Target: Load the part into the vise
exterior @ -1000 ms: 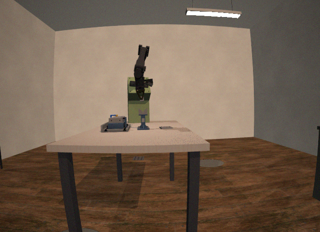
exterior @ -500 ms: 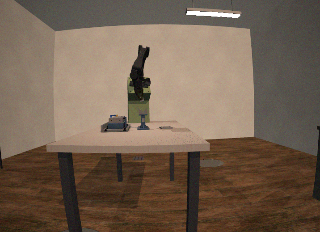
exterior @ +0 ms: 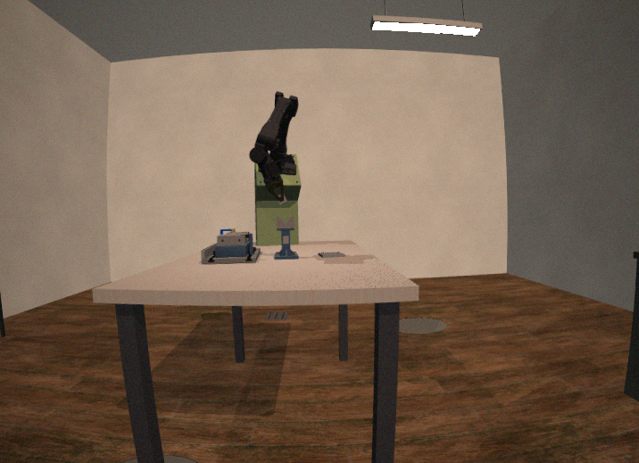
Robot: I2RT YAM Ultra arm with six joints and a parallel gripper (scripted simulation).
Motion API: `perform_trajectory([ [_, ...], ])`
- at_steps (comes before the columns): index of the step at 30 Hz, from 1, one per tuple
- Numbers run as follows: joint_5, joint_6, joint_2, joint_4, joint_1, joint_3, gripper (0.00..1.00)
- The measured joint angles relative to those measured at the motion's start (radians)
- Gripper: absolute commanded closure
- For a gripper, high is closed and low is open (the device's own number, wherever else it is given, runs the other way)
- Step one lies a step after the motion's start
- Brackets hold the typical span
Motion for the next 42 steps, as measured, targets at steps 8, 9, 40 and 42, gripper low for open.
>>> perform_trajectory([
  [8, -0.109, -0.046, 0.043, -0.021, -0.034, 0.029, 1.00],
  [9, -0.123, -0.052, 0.050, -0.024, -0.038, 0.032, 1.00],
  [40, -0.380, -0.245, 0.196, -0.181, -0.095, 0.146, 1.00],
  [42, -0.386, -0.254, 0.200, -0.190, -0.097, 0.150, 1.00],
])
